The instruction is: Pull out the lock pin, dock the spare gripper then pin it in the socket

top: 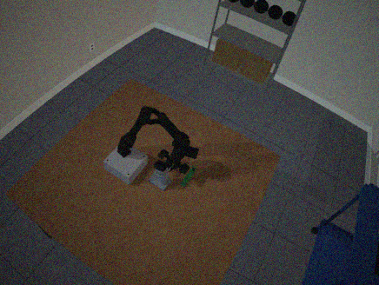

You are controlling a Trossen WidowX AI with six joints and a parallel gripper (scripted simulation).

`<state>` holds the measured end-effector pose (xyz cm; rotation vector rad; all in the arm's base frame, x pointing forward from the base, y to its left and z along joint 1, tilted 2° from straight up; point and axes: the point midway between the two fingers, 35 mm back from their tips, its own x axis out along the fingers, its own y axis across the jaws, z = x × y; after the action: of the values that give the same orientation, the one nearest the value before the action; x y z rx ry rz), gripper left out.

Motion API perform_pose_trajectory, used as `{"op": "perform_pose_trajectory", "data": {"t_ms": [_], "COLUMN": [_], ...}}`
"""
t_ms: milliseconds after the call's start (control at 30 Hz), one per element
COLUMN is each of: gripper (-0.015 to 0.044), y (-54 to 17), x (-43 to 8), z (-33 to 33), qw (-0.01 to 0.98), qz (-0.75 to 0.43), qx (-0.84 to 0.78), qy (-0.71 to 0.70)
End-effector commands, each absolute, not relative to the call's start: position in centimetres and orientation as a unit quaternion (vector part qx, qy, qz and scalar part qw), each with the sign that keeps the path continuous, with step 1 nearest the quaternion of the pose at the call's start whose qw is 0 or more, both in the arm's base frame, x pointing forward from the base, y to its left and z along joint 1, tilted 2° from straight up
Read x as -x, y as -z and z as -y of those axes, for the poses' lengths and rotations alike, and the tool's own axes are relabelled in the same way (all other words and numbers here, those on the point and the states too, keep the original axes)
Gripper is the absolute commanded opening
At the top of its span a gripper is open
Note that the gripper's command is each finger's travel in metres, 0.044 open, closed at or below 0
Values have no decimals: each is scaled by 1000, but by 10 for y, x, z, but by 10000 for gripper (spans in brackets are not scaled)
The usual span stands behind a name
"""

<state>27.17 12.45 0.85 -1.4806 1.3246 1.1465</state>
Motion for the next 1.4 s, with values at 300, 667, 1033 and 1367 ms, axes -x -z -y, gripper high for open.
{"op": "perform_pose_trajectory", "data": {"t_ms": [300,667,1033,1367], "gripper": [0,0,0,184], "y": [-10,-10,-9,-8], "x": [-274,-275,-276,-275], "z": [-115,-107,-99,-99], "qw": [411,408,406,405], "qz": [-524,-526,-527,-531], "qx": [588,586,585,583], "qy": [-459,-461,-463,-462]}}
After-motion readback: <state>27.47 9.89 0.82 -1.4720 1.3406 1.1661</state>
